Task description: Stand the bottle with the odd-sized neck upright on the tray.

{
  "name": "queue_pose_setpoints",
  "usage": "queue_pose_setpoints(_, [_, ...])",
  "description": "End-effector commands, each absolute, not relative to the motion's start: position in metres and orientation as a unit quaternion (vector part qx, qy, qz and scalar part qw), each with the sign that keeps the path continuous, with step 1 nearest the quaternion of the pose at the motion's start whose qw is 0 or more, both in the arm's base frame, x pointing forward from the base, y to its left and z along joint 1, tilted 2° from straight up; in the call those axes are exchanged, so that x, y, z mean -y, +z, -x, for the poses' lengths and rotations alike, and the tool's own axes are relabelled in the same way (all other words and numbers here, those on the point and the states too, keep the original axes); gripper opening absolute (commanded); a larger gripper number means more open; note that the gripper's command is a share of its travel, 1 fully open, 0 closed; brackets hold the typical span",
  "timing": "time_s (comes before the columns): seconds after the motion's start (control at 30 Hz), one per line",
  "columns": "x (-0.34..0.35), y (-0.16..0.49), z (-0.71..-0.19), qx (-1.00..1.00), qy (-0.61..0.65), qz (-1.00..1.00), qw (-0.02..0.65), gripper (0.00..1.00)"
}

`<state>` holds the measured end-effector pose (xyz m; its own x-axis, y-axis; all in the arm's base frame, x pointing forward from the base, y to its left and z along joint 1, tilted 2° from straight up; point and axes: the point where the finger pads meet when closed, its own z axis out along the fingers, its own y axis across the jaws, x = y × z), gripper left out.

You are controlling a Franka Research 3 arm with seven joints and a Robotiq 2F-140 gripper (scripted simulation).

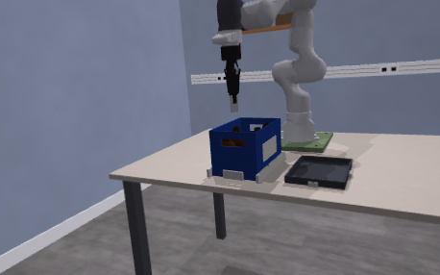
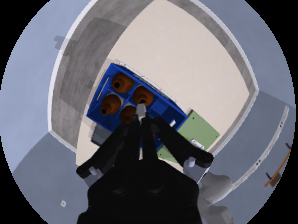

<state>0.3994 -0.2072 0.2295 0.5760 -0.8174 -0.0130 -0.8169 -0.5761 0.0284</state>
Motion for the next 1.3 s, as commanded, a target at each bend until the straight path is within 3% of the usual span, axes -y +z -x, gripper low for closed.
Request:
queue_pose_setpoints(0.0, [0.207, 0.231, -0.399, 0.461, -0.013, -0.887, 0.011, 0.10])
queue_pose_setpoints(0.3, [0.206, 0.231, -0.399, 0.461, -0.013, -0.887, 0.011, 0.10])
queue_pose_setpoints(0.57, [0.118, 0.230, -0.412, 0.461, -0.013, -0.887, 0.011, 0.10])
queue_pose_setpoints(0.73, [0.115, 0.230, -0.412, 0.461, -0.013, -0.887, 0.011, 0.10])
queue_pose_setpoints(0.77, [0.115, 0.230, -0.412, 0.461, -0.013, -0.887, 0.011, 0.44])
queue_pose_setpoints(1.27, [0.115, 0.230, -0.412, 0.461, -0.013, -0.887, 0.011, 0.44])
